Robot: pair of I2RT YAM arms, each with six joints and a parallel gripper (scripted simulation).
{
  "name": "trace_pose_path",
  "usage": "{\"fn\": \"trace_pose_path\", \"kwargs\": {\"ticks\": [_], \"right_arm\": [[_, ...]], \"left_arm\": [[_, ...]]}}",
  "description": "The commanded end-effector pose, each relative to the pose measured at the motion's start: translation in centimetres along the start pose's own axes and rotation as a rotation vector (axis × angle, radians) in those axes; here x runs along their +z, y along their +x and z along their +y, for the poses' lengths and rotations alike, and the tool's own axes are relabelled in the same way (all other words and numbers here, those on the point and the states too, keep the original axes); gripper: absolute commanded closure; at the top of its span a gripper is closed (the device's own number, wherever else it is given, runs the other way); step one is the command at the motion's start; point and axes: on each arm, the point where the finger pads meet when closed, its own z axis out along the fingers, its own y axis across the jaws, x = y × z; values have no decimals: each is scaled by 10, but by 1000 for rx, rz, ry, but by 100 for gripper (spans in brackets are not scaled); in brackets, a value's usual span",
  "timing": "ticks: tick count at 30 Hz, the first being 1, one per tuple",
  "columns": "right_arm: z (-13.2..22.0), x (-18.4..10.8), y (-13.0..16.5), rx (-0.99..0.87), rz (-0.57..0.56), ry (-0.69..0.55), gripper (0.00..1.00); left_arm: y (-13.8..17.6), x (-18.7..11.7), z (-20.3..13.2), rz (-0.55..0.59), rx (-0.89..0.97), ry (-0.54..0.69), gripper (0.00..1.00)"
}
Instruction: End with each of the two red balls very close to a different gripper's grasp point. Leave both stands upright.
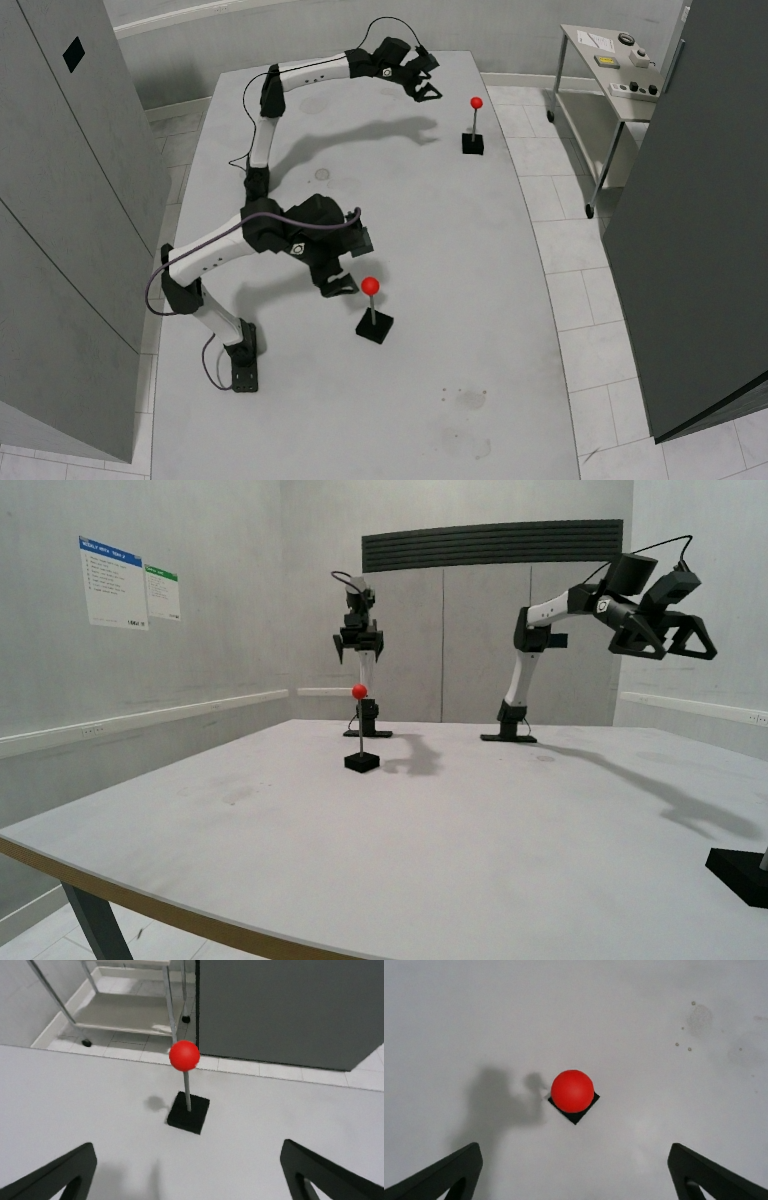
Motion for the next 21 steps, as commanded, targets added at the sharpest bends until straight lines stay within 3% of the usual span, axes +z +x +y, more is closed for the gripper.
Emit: {"fn": "trace_pose_path", "kwargs": {"ticks": [1, 5, 12, 19, 21], "right_arm": [[1, -7, -20, 0, -225, 5, 0], [1, -7, -18, -1, -299, 5, 0], [1, -2, 2, -5, -524, 4, 0], [1, 4, 24, -8, -754, 2, 0], [1, 4, 24, -8, -754, 2, 0]], "left_arm": [[-34, 7, 8, -104, -42, -24, 0], [-35, 13, 7, -130, -44, -22, 0], [-53, 11, 7, -330, -36, -11, 0], [-29, 40, 6, -462, -33, -8, 0], [-29, 40, 6, -462, -33, -8, 0]]}}
